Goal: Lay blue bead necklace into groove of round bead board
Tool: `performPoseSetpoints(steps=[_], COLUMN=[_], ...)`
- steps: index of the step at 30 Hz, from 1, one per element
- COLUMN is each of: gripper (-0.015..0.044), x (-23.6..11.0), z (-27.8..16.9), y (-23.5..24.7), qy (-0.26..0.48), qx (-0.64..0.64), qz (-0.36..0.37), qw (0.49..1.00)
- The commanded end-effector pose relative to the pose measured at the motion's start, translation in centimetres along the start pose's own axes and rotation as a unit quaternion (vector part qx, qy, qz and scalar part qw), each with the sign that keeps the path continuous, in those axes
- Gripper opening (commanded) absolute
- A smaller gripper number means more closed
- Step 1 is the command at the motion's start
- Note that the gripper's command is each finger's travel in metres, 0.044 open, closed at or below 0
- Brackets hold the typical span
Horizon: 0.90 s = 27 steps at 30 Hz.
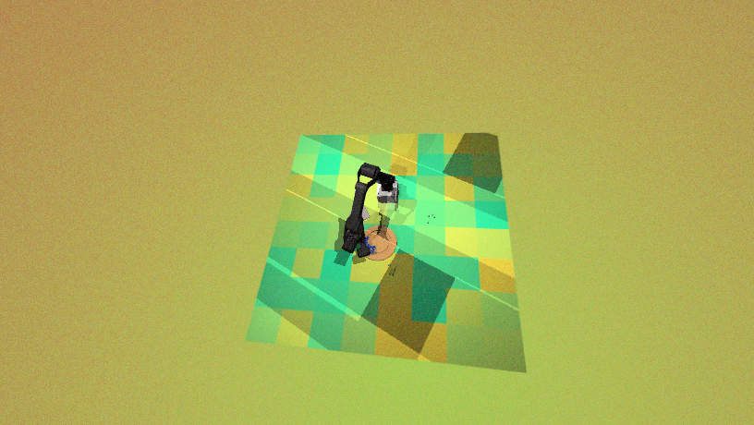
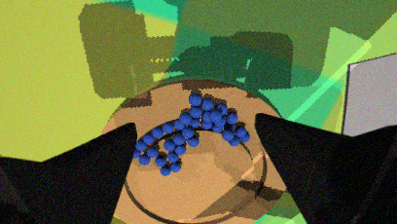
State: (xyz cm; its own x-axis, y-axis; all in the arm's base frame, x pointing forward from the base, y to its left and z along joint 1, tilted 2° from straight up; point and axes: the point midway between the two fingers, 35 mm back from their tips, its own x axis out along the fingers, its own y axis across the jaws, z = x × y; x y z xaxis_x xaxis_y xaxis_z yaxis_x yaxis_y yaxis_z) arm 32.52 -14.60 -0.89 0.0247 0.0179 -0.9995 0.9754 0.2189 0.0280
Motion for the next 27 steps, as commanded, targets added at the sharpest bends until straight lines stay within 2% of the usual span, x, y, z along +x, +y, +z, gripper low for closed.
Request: performPoseSetpoints(steps=[1,19,27], gripper=[0.0380,0.0380,0.0170], x=[0.7,2.9,2.7], z=[0.0,-0.2,-0.1], y=[0.0,-0.1,-0.1], qy=[0.001,0.003,0.002], qx=[-0.001,-0.004,-0.001], qz=[-0.001,-0.003,-0.003], qw=[1.000,1.000,1.000])
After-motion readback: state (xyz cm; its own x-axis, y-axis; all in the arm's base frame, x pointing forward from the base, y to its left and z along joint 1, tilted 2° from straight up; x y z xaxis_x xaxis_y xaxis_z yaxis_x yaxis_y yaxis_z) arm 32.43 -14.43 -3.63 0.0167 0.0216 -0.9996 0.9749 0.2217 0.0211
